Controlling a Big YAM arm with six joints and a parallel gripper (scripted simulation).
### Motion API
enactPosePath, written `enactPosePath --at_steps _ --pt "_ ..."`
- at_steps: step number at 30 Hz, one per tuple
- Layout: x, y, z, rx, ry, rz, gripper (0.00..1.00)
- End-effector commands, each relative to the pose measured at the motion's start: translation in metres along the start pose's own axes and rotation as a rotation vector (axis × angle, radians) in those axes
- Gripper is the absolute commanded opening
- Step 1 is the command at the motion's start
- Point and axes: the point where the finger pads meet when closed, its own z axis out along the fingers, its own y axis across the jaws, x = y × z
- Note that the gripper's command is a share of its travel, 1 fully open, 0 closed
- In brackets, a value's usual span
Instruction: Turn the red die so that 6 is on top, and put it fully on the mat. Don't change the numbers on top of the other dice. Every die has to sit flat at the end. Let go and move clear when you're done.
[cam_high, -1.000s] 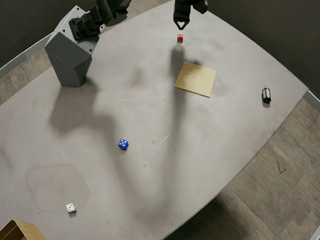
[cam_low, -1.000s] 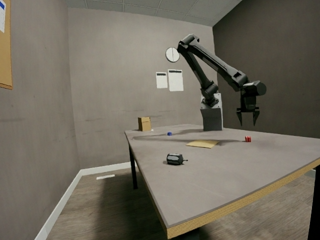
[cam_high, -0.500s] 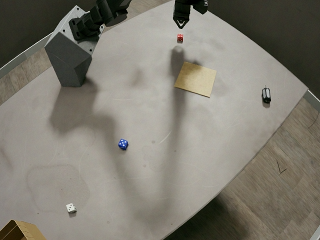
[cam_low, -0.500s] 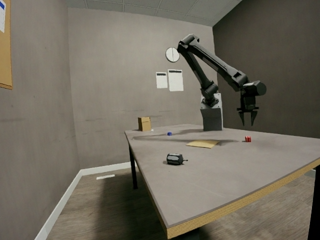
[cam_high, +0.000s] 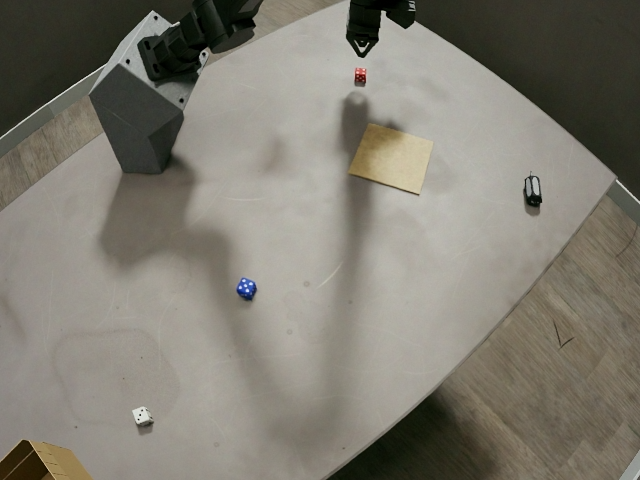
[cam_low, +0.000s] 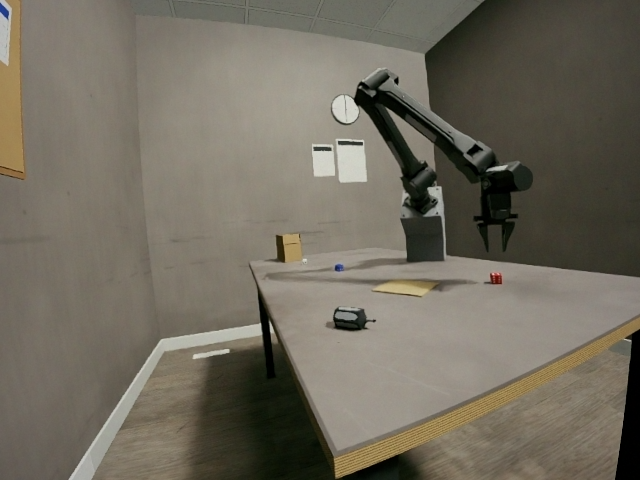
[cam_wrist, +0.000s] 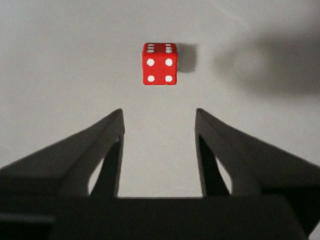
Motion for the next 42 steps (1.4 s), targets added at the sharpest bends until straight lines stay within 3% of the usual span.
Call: enactPosePath --at_steps 1,25,42 --pt "-0.004 -0.002 0.002 0.002 -0.004 0.020 0.39" --pt "0.003 -0.004 0.018 0.010 0.006 -0.003 0.39" --pt "0.003 -0.004 0.041 0.010 0.007 -0.003 0.39"
